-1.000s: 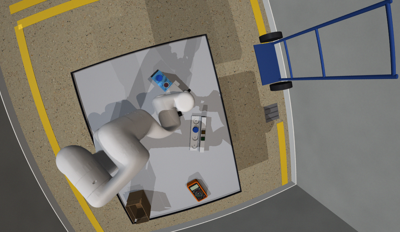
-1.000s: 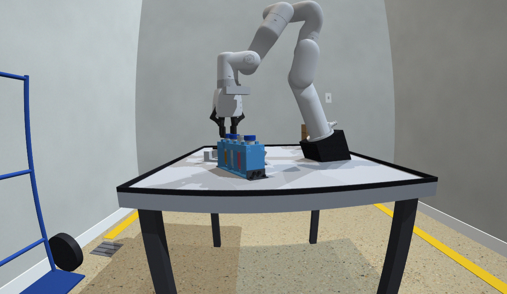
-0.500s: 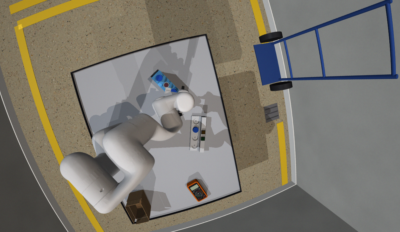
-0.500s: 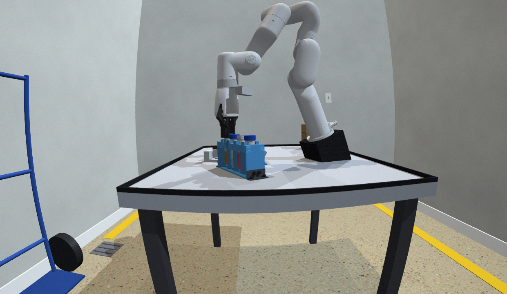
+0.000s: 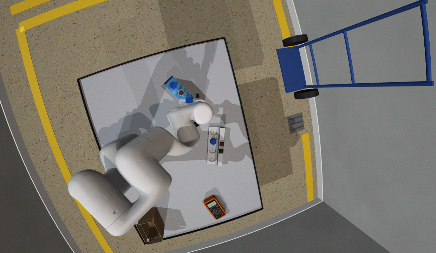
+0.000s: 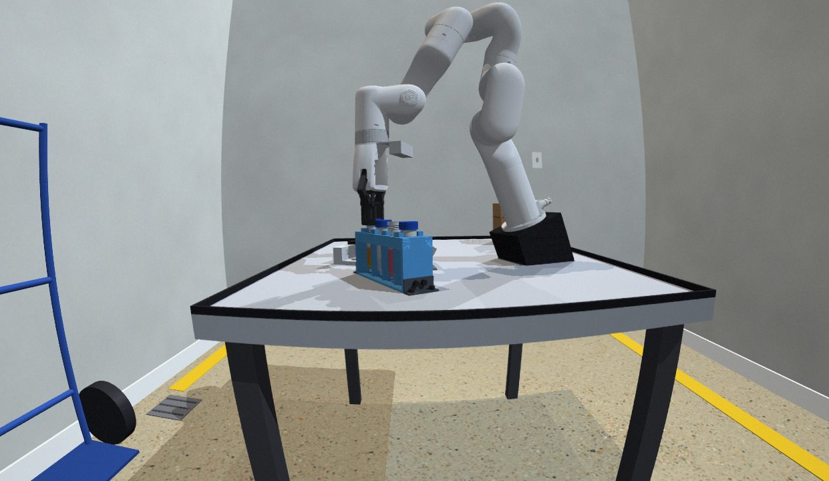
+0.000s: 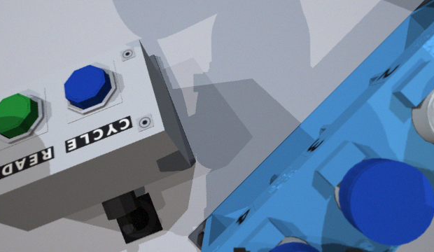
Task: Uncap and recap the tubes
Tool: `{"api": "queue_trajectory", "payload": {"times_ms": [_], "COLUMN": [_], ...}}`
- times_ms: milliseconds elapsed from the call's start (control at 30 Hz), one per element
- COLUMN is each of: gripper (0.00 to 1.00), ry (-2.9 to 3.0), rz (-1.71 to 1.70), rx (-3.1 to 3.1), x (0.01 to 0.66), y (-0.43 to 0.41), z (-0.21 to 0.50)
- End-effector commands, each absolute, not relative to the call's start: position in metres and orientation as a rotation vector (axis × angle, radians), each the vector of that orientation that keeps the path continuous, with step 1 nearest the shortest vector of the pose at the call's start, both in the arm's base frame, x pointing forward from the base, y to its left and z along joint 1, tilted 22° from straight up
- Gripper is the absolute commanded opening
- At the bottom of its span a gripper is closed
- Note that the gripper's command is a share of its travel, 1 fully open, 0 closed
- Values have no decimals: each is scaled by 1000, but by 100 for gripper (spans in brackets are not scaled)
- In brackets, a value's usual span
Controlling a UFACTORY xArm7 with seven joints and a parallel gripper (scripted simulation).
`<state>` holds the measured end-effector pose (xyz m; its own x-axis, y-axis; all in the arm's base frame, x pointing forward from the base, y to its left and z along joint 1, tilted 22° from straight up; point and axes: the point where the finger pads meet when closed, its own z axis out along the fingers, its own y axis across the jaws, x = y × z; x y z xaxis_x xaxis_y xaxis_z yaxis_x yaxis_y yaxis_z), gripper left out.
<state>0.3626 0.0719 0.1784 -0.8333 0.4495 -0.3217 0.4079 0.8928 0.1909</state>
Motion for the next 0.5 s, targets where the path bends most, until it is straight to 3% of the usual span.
{"api": "queue_trajectory", "payload": {"times_ms": [0, 467], "gripper": [46, 46], "ry": [2696, 2455], "rz": [165, 305], "rx": [628, 1354], "x": [364, 364], "y": [73, 73], "z": [180, 180]}}
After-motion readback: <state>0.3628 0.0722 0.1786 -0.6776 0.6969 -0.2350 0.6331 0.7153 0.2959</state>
